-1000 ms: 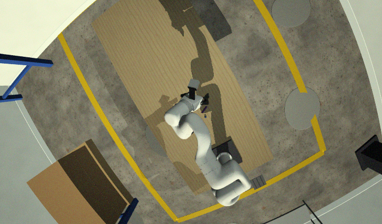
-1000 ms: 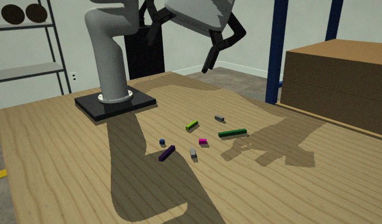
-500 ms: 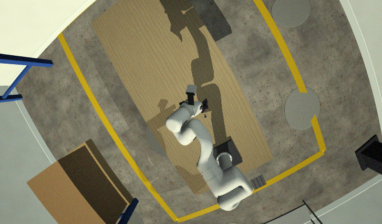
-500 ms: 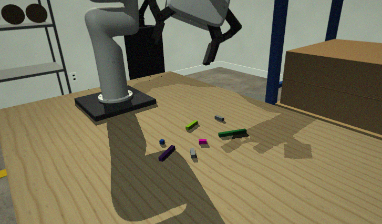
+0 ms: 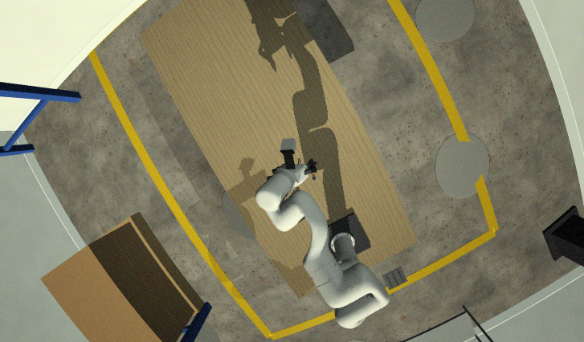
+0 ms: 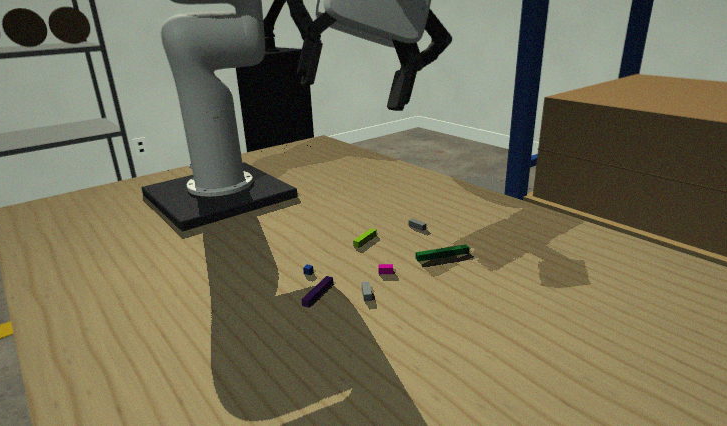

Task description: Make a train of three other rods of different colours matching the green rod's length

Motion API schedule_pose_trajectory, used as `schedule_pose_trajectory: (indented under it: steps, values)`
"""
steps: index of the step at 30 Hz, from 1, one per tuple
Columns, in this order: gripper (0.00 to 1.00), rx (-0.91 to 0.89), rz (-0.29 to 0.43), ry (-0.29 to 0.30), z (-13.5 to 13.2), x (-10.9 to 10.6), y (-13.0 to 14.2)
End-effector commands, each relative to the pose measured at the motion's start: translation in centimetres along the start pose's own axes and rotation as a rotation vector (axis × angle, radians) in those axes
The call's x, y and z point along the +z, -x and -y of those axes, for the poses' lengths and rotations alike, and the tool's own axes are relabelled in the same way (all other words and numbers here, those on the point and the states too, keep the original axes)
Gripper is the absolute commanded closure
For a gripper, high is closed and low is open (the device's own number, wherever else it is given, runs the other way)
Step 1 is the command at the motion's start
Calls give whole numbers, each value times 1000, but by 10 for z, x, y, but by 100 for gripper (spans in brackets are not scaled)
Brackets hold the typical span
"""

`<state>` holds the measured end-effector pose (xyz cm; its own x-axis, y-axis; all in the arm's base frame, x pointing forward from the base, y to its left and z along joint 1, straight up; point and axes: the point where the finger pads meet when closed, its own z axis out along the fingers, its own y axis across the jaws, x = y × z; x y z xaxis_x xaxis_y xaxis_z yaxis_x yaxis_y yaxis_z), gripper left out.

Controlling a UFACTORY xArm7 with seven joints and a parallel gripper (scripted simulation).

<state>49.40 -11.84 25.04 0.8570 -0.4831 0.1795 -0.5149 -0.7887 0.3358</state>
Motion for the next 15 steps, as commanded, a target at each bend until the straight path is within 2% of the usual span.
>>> schedule_pose_trajectory:
  steps: [1,6,8,15]
  values:
    - [0,-6,0,-7,0,-2,1]
    - [0,-6,0,-7,0,-2,1]
    - [0,-141,41,-96,12,-12,35]
    - [0,-147,43,-100,13,-13,37]
